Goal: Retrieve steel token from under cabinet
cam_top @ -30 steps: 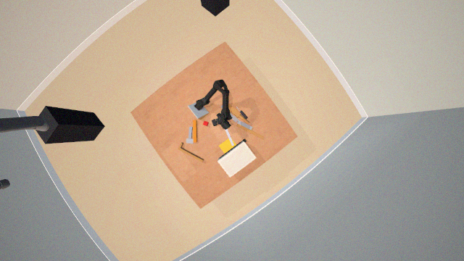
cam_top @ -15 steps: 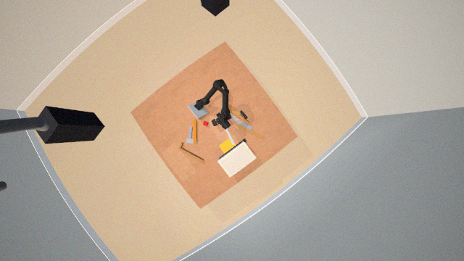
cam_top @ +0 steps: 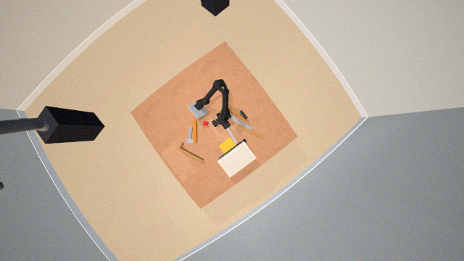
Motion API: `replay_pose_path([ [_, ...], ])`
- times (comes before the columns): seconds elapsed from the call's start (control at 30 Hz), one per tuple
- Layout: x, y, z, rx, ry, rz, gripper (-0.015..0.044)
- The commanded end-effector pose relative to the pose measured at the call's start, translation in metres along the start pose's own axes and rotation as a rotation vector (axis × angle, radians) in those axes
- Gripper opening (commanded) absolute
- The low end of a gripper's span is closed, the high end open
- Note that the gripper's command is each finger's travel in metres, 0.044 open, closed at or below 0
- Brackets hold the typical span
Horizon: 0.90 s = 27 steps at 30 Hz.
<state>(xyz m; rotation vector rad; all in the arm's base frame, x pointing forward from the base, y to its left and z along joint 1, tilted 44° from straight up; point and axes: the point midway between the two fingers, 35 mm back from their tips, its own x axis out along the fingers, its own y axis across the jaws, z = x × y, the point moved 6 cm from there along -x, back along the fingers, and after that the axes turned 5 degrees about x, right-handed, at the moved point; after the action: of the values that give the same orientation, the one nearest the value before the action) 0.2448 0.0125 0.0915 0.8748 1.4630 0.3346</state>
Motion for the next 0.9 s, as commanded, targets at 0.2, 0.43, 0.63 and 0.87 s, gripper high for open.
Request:
replay_pose_path([
  [0.2,-0.0009,0.0008,-0.0002,-0.084,-0.001,0.004,0.0],
  [0.43,-0.0012,0.0009,-0.0004,-0.137,-0.001,0.004,0.0],
  [0.63,-0.0014,0.001,-0.0005,-0.185,-0.001,0.004,0.0],
  [0.87,-0.0017,0.001,-0.0007,-0.24,-0.001,0.004,0.0],
])
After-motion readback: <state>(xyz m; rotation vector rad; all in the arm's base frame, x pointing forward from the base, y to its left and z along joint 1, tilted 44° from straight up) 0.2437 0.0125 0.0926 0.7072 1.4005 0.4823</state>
